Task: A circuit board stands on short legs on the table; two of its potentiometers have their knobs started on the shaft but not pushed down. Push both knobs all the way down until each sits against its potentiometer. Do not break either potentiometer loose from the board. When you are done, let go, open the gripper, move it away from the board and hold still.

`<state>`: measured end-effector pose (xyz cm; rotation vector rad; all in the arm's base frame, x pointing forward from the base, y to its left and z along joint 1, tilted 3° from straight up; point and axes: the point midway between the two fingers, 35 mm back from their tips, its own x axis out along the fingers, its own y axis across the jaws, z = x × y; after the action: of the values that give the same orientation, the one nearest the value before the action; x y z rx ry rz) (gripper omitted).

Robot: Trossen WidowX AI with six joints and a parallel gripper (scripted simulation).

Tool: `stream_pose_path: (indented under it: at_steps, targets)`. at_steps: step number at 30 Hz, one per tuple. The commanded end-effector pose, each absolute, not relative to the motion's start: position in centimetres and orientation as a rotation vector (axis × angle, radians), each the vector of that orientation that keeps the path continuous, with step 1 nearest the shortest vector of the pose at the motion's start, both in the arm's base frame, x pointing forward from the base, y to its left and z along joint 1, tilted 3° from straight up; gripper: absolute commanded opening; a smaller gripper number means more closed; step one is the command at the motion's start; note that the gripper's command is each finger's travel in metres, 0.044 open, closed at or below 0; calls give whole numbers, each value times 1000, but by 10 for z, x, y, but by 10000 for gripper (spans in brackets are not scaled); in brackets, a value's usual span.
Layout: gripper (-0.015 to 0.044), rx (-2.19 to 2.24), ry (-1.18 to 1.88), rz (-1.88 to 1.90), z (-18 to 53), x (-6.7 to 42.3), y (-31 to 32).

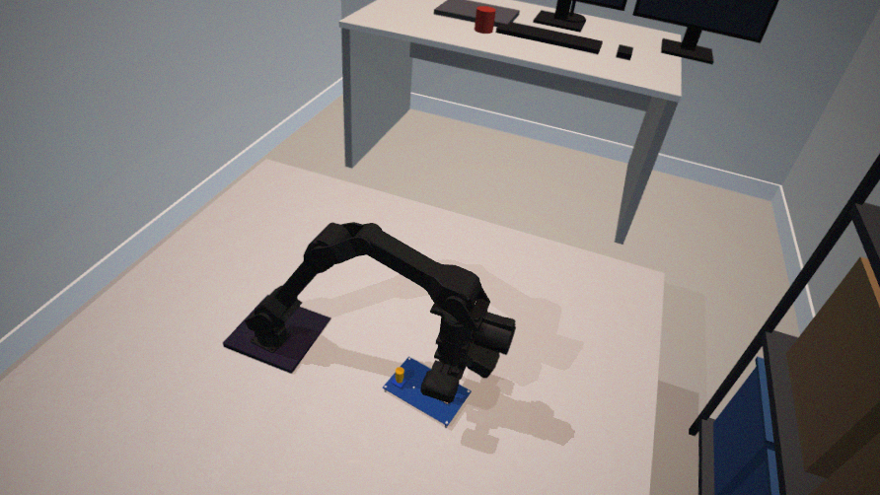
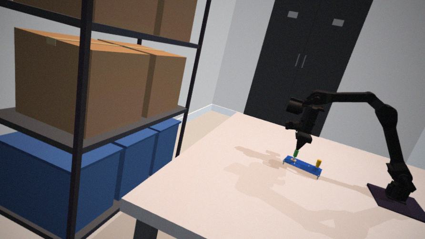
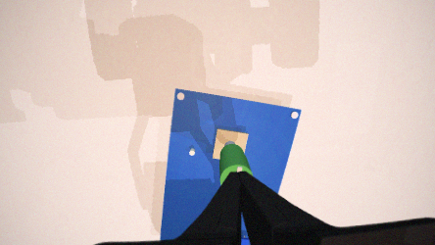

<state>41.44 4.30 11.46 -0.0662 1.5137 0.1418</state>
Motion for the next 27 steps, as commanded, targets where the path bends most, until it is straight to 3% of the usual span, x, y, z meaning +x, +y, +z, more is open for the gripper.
stream_pose_path:
  at_steps: [1, 27]
  targets:
    - [0, -60, 1519, 140, 110, 415, 44]
    - [0, -60, 1519, 140, 104, 415, 44]
